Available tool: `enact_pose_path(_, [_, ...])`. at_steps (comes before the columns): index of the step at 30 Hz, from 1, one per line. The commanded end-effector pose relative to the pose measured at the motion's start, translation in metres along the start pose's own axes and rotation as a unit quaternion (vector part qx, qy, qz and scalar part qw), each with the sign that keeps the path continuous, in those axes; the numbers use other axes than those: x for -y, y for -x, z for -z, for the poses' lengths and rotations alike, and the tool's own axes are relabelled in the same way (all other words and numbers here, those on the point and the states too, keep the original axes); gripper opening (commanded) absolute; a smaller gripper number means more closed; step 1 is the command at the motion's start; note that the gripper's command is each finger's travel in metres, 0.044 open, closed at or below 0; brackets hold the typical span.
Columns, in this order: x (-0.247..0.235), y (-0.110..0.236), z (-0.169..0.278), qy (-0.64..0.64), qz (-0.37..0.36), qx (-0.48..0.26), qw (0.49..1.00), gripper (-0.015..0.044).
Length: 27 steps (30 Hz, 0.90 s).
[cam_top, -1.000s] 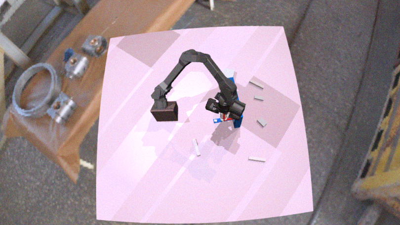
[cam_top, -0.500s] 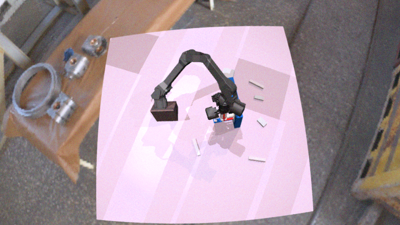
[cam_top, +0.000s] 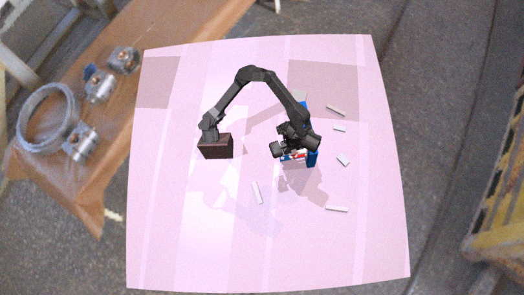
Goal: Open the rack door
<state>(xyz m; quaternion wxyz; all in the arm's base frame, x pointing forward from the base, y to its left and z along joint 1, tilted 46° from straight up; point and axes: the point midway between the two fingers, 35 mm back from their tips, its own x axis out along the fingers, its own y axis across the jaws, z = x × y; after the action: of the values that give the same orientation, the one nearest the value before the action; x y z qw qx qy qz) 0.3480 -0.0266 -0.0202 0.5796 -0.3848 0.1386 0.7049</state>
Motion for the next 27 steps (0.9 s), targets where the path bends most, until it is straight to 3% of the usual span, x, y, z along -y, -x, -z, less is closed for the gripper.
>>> enact_pose_path(1, [0.000,-0.002,0.000,0.001,0.000,0.003,1.000,0.0065])
enact_pose_path(9, [0.000,-0.002,0.000,0.001,0.000,0.003,1.000,0.0012])
enact_pose_path(27, [-0.013,-0.001,-0.008,-0.148,-0.001,0.003,0.989,0.0011])
